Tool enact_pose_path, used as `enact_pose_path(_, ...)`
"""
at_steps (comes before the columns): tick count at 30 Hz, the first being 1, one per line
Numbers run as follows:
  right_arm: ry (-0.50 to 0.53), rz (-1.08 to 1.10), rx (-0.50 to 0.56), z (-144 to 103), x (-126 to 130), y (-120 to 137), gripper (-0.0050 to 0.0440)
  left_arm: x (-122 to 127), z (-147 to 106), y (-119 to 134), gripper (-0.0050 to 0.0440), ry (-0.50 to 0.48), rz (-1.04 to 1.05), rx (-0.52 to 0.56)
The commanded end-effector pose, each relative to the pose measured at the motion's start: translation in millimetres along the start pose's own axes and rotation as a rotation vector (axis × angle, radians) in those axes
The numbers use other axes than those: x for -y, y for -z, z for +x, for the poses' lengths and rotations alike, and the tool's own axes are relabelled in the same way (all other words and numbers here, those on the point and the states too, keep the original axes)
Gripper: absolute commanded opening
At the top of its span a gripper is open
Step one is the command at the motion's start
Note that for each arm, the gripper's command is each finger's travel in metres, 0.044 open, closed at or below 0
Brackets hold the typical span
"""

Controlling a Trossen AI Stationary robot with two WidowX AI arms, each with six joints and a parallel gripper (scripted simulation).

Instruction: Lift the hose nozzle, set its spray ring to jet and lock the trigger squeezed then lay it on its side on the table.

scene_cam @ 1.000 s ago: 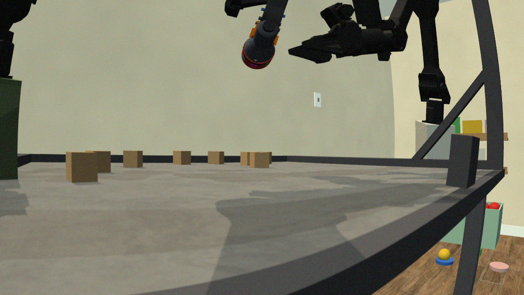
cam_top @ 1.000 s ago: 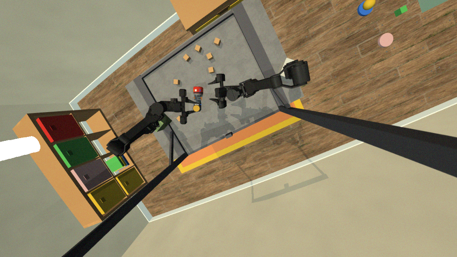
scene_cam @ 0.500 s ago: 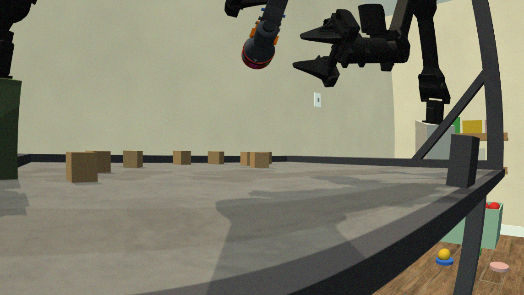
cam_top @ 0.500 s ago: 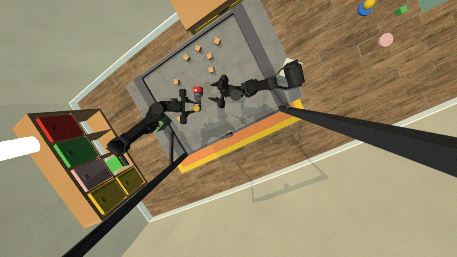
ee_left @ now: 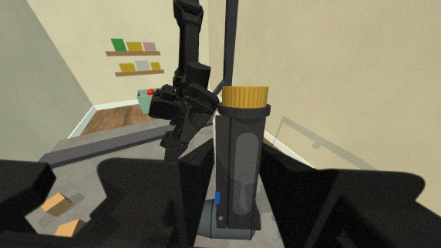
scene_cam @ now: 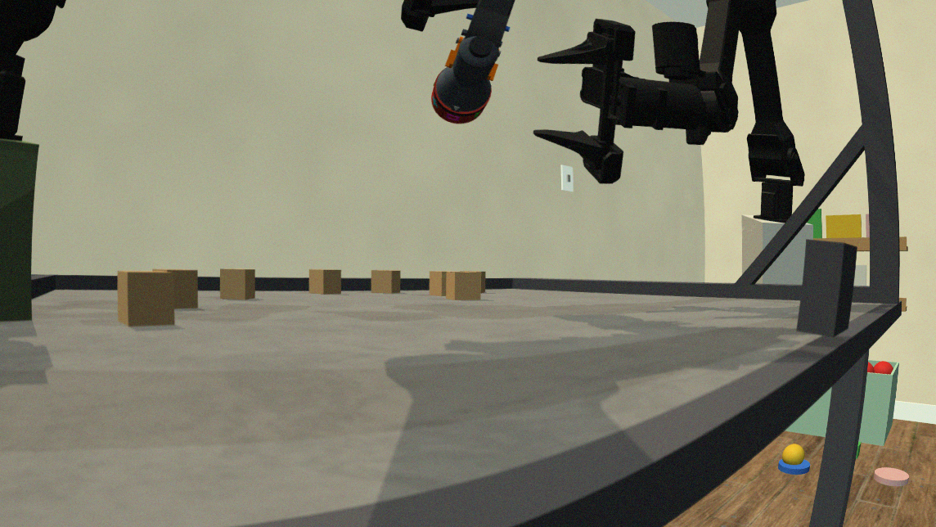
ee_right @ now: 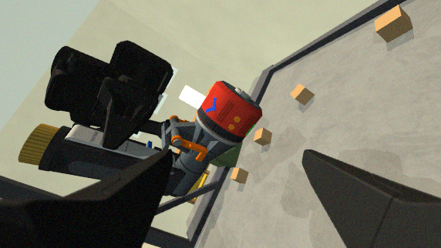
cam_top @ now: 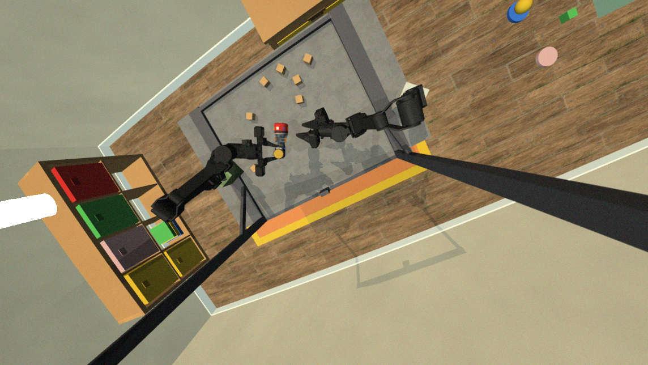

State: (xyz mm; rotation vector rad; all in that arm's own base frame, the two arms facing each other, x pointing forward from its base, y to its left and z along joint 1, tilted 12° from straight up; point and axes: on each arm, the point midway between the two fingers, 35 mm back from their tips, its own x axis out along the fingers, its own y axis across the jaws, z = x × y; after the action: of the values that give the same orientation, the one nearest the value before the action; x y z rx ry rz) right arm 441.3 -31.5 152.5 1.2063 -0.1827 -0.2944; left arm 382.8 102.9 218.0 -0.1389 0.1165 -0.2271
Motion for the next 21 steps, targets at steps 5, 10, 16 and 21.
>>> enact_pose_path(5, -0.046, 0.355, 0.026, -6.9, 4.3, 0.6, 0.0407, 1.5, -1.7, -18.7, 0.0167, -0.002, 0.043, 0.040)
enact_pose_path(10, -0.071, 0.535, 0.032, -10.7, 6.1, 0.4, 0.0407, 1.5, -1.7, -18.7, 0.0167, -0.002, 0.043, 0.040)
enact_pose_path(16, -0.093, 0.642, 0.034, -12.7, 4.8, -0.4, 0.0407, 1.5, -1.7, -18.7, 0.0167, -0.002, 0.043, 0.040)
enact_pose_path(21, -0.078, 0.597, 0.033, -8.8, 7.1, 0.3, 0.0407, 1.5, -1.7, -18.7, 0.0167, -0.002, 0.043, 0.040)
